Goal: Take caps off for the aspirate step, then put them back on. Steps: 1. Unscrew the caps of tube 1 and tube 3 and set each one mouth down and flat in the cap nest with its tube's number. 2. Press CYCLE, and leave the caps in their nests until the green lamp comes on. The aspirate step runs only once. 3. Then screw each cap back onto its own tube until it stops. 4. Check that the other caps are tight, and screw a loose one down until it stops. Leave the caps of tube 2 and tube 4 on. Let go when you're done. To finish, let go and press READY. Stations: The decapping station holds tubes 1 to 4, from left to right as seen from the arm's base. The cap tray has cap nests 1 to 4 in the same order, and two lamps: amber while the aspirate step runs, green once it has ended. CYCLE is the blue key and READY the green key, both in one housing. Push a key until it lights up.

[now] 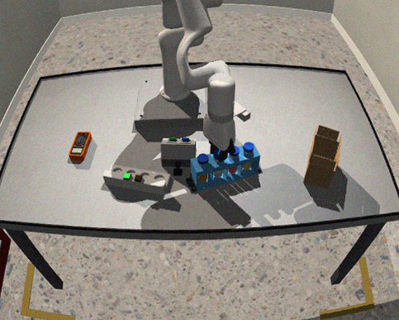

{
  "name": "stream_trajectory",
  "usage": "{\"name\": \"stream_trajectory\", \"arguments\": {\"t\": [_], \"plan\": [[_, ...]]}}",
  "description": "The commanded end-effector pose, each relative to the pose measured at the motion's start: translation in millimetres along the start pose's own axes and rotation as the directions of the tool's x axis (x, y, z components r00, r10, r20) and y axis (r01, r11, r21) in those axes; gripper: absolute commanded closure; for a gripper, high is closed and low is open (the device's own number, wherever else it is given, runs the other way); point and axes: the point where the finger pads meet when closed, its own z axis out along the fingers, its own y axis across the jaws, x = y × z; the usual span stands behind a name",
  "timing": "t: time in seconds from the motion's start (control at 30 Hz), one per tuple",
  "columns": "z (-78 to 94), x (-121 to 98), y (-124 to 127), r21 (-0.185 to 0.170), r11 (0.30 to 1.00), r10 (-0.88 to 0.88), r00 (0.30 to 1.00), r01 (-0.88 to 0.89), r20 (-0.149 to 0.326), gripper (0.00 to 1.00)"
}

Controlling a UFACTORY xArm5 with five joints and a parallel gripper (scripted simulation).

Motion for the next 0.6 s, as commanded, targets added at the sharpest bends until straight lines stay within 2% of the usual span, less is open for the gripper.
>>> {"name": "stream_trajectory", "arguments": {"t": [0.0,0.17,0.37,0.43,0.57], "plan": [[-1.1,-0.4,1.3,-0.004,0.991,0.132,0.991,-0.132,0.001,1.00],[-0.9,-0.4,1.3,-0.004,0.956,0.294,0.956,-0.294,0.000,1.00],[-0.5,-0.4,1.3,-0.004,0.878,0.478,0.878,-0.478,-0.001,1.00],[-0.5,-0.4,1.3,-0.004,0.878,0.478,0.878,-0.478,-0.001,1.00],[-0.3,-0.4,1.3,-0.004,0.807,0.591,0.807,-0.591,-0.001,1.00]]}}
